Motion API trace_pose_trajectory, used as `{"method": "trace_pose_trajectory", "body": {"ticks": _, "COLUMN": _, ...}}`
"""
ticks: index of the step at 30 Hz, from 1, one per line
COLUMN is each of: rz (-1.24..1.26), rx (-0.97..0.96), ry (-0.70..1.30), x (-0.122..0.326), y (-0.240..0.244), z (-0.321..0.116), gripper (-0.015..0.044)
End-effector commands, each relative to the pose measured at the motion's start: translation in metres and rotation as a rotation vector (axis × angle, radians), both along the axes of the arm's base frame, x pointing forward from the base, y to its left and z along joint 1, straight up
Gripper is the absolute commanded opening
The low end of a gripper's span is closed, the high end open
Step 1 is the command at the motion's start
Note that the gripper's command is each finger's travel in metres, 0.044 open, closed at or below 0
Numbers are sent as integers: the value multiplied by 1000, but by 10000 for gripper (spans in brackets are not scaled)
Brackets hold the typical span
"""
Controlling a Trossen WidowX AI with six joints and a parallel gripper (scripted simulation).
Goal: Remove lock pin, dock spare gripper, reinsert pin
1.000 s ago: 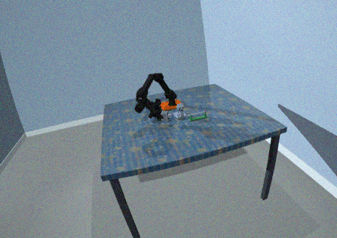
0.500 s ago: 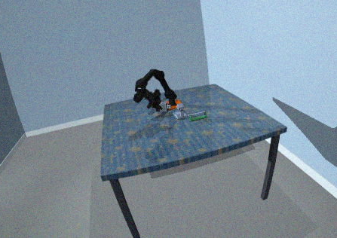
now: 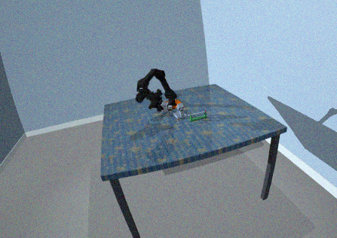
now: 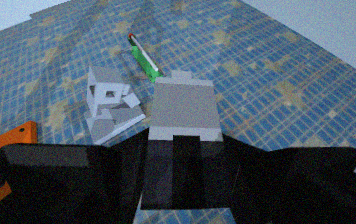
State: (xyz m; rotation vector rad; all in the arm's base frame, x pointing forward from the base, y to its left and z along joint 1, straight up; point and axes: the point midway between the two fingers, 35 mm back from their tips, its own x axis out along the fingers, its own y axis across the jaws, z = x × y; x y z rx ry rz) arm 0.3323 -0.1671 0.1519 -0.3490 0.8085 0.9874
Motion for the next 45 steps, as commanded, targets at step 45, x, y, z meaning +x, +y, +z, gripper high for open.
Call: {"method": "trace_pose_trajectory", "body": {"ticks": 45, "rz": -463, "rx": -271, "ry": 495, "x": -79, "y": 126, "z": 37, "gripper": 0}}
